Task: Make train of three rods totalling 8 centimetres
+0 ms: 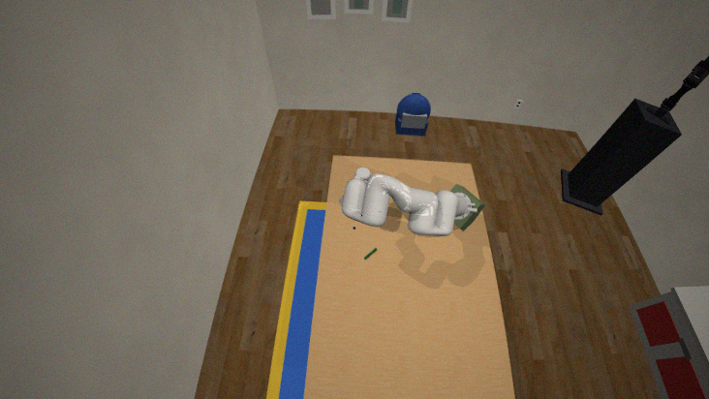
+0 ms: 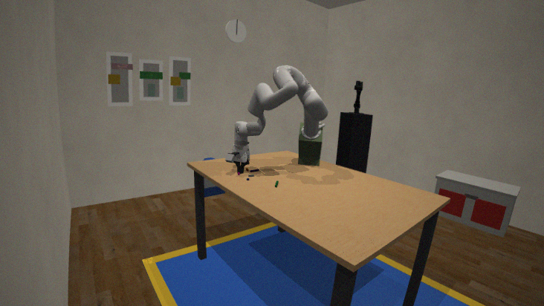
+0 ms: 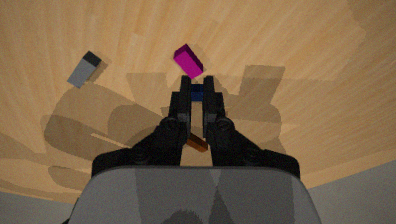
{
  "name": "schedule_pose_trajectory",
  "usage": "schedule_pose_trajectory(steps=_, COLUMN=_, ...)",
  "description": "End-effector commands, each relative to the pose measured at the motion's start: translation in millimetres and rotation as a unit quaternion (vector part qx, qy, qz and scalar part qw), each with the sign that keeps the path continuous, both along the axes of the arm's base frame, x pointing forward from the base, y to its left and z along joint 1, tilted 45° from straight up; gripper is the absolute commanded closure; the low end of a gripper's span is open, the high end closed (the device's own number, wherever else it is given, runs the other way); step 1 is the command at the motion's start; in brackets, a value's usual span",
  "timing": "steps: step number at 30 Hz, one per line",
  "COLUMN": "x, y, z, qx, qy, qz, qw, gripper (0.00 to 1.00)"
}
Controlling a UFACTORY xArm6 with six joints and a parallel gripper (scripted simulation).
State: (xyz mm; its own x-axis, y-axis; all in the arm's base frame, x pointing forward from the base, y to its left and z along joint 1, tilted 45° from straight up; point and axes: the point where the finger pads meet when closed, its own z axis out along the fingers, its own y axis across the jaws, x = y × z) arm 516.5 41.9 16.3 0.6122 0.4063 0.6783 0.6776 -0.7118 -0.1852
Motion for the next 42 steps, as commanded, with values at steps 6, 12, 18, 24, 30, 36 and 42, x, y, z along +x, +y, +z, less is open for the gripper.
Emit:
schedule_pose_trajectory(steps=6, x=0.7, y=-0.8, z=0.9, qx=0.000, qy=-0.001, qz=-0.001, qw=1.000, gripper=0.96)
schedule_pose_trajectory(steps=12, x=0.7, y=-0.8, z=0.9, qx=0.000, qy=-0.001, qz=-0.001, qw=1.000, gripper=0.96)
schedule_pose_trajectory(steps=18, x=0.0, y=-1.7, z=2.0, qx=0.000, qy=-0.001, qz=-0.001, qw=1.000, gripper=0.96)
schedule_pose_trajectory(steps=24, x=-10.4, y=-16.3, z=20.2, qx=0.000, qy=-0.001, qz=-0.001, qw=1.000, gripper=0.96)
schedule_pose_trajectory(steps=30, x=-29.0, y=-42.2, z=52.4, qx=0.000, qy=-0.001, qz=-0.001, qw=1.000, gripper=0.96)
schedule_pose_trajectory(steps=36, x=-37.6, y=-54.3, z=67.4, qx=0.000, qy=-0.001, qz=-0.001, qw=1.000, gripper=0.96)
schedule_pose_trajectory(steps=42, x=-40.3, y=-58.0, z=71.9, qx=0.000, qy=-0.001, qz=-0.001, qw=1.000, gripper=0.96)
